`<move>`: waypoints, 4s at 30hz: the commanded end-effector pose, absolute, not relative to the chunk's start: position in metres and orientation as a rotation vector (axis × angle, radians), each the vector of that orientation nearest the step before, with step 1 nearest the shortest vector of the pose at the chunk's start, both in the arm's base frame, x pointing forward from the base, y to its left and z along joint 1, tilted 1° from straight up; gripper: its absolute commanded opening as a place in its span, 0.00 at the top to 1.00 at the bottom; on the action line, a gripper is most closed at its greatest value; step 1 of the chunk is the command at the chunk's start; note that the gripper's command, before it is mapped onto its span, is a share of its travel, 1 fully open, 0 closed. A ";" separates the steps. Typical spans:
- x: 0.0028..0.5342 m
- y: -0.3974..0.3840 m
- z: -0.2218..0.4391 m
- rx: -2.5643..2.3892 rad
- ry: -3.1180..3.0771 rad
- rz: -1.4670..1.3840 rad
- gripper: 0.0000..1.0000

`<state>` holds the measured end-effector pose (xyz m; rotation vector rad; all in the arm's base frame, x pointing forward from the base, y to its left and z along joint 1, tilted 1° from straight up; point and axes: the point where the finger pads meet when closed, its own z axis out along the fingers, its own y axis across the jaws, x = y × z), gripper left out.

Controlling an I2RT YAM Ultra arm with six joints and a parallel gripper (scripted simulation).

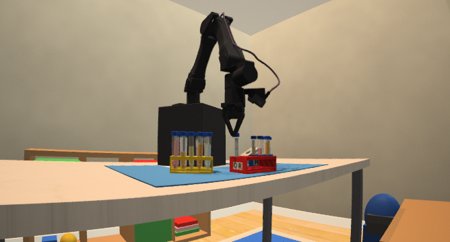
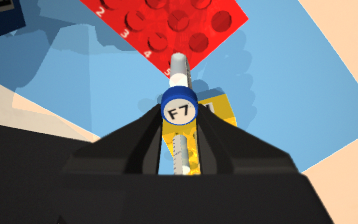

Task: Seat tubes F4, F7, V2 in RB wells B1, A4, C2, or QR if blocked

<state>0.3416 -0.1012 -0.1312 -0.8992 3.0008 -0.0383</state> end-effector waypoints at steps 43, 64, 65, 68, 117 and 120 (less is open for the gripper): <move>0.334 -0.094 -0.081 -0.903 3.003 -0.039 0.70; 0.323 -0.076 -0.064 -0.544 3.071 -0.044 1.00; 0.321 -0.073 -0.065 -0.493 3.079 -0.044 1.00; 0.316 -0.066 -0.068 -0.338 3.099 -0.043 1.00; 0.307 -0.039 -0.081 -0.234 3.091 -0.042 1.00; 0.307 -0.039 -0.081 -0.389 3.076 -0.043 1.00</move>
